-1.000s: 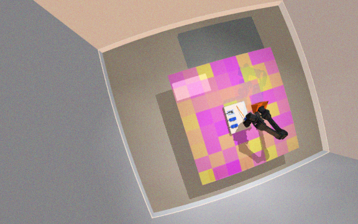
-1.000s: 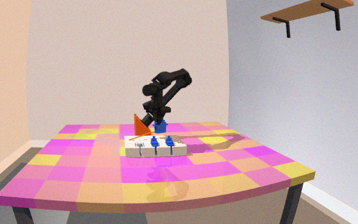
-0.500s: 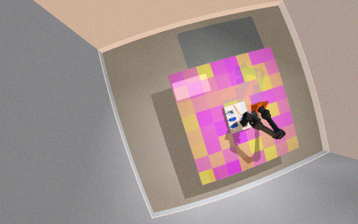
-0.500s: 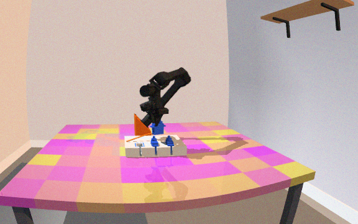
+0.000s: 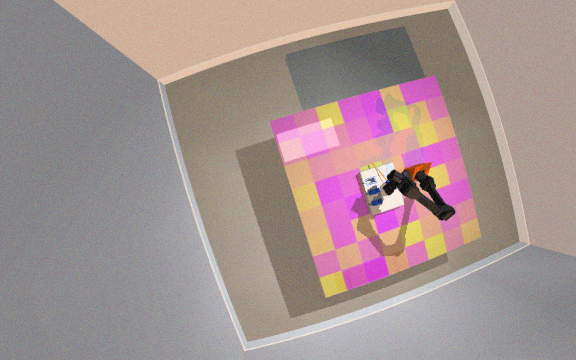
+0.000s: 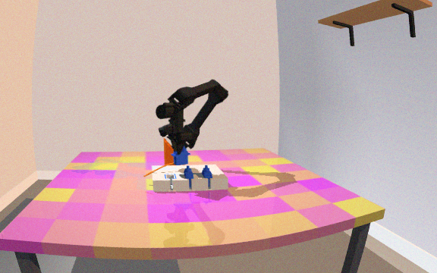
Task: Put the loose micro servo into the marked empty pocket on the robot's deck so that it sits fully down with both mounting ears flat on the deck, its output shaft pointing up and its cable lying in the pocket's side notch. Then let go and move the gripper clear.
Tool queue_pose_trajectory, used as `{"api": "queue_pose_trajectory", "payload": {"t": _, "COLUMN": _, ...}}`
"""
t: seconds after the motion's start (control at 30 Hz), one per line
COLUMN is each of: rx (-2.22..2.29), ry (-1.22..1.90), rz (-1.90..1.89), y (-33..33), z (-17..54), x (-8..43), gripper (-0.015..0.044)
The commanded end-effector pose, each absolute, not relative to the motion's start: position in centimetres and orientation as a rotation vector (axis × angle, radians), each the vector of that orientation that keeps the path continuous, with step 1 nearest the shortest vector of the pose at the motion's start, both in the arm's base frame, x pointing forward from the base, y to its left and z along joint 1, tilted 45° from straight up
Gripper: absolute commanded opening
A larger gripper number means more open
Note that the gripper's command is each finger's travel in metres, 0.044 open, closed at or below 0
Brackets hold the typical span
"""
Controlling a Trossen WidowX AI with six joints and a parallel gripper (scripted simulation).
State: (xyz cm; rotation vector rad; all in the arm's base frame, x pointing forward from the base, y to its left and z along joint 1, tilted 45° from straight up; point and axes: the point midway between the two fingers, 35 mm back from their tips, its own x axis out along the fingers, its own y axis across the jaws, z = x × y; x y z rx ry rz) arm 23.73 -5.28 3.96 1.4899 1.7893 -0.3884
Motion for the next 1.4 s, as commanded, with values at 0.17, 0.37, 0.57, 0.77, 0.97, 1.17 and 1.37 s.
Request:
{"api": "queue_pose_trajectory", "payload": {"t": 0.17, "rx": 1.483, "ry": 1.775, "rz": -0.39, "y": -8.4, "z": 1.4, "x": 24.0, "gripper": 0.0}}
{"api": "queue_pose_trajectory", "payload": {"t": 0.37, "rx": 1.444, "ry": 1.771, "rz": -0.338, "y": -8.4, "z": 1.4, "x": 24.0, "gripper": 0.0}}
{"api": "queue_pose_trajectory", "payload": {"t": 0.57, "rx": 1.304, "ry": 1.752, "rz": -0.158, "y": -8.4, "z": 1.4, "x": 24.0, "gripper": 0.0}}
{"api": "queue_pose_trajectory", "payload": {"t": 0.77, "rx": 1.154, "ry": 1.719, "rz": 0.023, "y": -8.4, "z": 1.4, "x": 24.0, "gripper": 0.0}}
{"api": "queue_pose_trajectory", "payload": {"t": 0.97, "rx": 1.0, "ry": 1.674, "rz": 0.197, "y": -8.4, "z": 1.4, "x": 24.0, "gripper": 0.0}}
{"api": "queue_pose_trajectory", "payload": {"t": 1.17, "rx": 0.845, "ry": 1.617, "rz": 0.362, "y": -8.4, "z": 1.4, "x": 24.0, "gripper": 0.0}}
{"api": "queue_pose_trajectory", "payload": {"t": 1.37, "rx": 0.687, "ry": 1.549, "rz": 0.52, "y": -8.4, "z": 1.4, "x": 24.0, "gripper": 0.0}}
